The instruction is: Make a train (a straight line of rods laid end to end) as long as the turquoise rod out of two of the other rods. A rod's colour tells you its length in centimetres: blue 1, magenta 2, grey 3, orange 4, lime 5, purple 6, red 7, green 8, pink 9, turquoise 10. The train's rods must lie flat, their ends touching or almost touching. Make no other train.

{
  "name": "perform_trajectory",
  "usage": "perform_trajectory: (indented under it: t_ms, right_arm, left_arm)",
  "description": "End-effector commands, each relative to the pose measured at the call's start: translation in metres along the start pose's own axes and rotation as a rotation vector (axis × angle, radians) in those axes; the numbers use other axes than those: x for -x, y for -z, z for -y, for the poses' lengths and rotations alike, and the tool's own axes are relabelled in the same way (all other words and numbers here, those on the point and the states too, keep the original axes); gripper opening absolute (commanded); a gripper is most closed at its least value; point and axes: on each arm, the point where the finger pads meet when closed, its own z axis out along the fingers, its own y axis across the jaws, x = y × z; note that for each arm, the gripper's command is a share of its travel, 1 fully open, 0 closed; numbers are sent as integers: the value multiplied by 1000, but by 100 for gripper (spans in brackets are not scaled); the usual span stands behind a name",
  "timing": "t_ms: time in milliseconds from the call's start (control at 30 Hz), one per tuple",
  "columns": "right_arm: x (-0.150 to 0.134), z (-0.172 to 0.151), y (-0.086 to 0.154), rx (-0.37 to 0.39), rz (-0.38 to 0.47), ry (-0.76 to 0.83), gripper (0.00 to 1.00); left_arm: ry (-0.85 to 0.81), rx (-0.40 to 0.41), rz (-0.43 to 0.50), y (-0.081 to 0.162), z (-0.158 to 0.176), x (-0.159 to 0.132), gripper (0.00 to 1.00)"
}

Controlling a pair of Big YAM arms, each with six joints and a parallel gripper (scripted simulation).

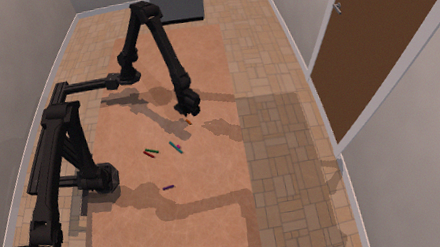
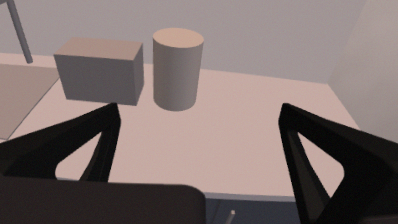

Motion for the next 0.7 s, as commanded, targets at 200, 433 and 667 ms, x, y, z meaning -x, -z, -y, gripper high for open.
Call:
perform_trajectory:
  t_ms: [200, 433, 667]
  right_arm:
    - [49, 6, 8, -10, 74, 12, 100]
    - [49, 6, 8, -10, 74, 12, 100]
    - [49, 6, 8, -10, 74, 12, 100]
  left_arm:
    - [18, -1, 15, 28, -1, 8, 23]
    - [13, -3, -3, 20, 2, 5, 100]
    - [12, -2, 1, 20, 2, 6, 100]
